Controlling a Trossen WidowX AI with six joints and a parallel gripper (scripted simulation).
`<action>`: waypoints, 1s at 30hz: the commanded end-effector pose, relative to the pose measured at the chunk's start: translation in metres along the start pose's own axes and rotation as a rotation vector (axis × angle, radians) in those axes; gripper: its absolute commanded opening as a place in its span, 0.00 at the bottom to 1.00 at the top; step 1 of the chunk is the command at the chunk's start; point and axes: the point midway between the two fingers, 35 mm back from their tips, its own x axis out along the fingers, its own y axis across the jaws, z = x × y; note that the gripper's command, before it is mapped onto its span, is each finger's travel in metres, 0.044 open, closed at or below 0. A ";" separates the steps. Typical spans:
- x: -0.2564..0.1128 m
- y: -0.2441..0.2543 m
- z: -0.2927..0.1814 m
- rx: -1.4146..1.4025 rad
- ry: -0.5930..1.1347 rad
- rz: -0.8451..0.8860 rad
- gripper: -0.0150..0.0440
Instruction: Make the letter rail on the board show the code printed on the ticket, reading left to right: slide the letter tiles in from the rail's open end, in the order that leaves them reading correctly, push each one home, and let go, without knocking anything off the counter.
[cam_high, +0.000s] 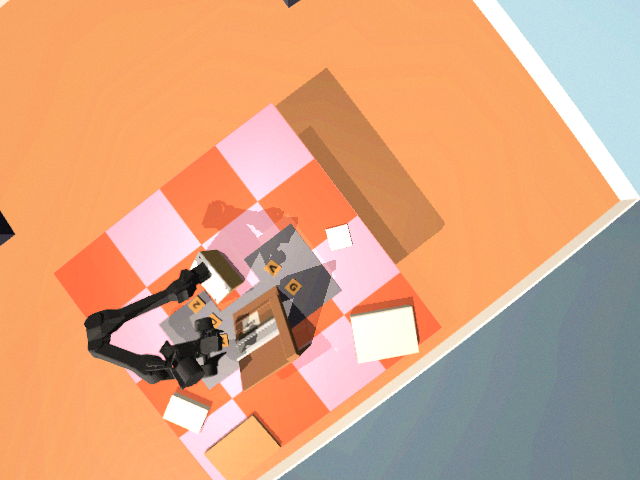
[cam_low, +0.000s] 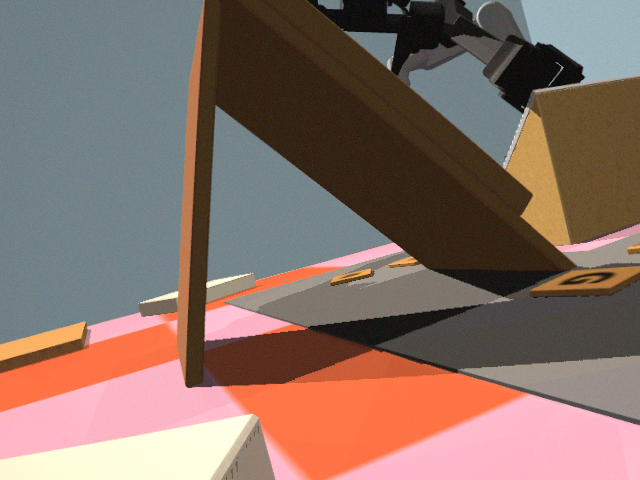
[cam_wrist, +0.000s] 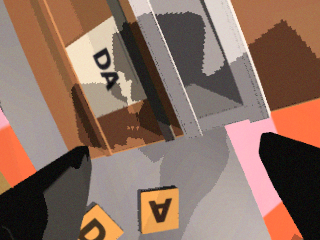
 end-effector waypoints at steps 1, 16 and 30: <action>0.027 0.000 -0.035 0.198 0.081 0.025 0.83; 0.099 0.066 -0.182 1.003 0.492 0.074 0.83; 0.118 0.072 -0.184 1.003 0.492 0.075 0.83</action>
